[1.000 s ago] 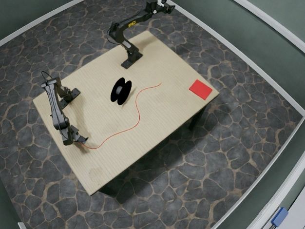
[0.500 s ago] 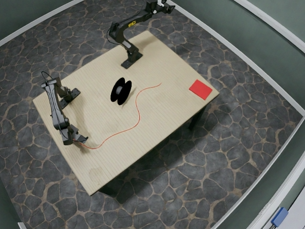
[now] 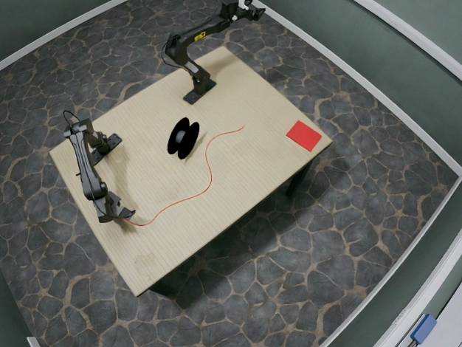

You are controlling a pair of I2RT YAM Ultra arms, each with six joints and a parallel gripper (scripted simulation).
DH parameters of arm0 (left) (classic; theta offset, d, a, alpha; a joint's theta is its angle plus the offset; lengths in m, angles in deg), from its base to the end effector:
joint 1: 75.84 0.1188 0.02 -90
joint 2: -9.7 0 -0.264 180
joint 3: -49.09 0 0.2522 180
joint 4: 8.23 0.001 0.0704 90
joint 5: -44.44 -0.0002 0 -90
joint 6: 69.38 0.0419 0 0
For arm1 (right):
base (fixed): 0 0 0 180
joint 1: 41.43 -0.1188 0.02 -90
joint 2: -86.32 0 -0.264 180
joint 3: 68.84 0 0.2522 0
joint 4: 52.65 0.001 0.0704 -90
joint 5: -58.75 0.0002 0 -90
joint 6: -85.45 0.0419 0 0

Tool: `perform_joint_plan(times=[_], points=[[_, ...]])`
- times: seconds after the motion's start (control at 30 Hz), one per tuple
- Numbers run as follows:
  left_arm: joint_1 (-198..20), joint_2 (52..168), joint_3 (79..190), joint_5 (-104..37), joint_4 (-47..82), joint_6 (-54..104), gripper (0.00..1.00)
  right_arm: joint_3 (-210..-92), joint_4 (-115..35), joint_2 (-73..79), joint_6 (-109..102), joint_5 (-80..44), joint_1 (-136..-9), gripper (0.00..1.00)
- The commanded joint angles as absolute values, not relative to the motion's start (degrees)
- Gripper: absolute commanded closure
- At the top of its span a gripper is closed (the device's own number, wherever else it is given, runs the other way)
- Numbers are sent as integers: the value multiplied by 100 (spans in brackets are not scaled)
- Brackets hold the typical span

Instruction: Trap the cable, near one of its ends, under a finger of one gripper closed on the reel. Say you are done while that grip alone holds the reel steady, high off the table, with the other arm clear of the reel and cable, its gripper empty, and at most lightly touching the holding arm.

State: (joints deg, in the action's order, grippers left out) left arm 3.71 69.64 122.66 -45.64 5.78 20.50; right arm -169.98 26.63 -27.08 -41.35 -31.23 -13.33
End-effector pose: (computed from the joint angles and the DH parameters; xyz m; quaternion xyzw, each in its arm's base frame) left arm 0.0435 0.2413 0.4058 -0.4541 0.5451 0.4499 0.5424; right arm 0.3252 -0.1725 0.1953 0.0758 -0.9970 -0.0071 0.0114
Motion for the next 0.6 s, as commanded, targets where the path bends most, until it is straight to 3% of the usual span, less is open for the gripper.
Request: perform_joint_plan(times=[0.0,0.57], points=[[355,7052,12205,-4527,569,2105,0,-16767,2325,-2821,-4193,-3128,-1321,70],[355,7052,12205,-4527,569,2105,0,-16393,1623,-3071,-4194,-3127,-1313,70]])
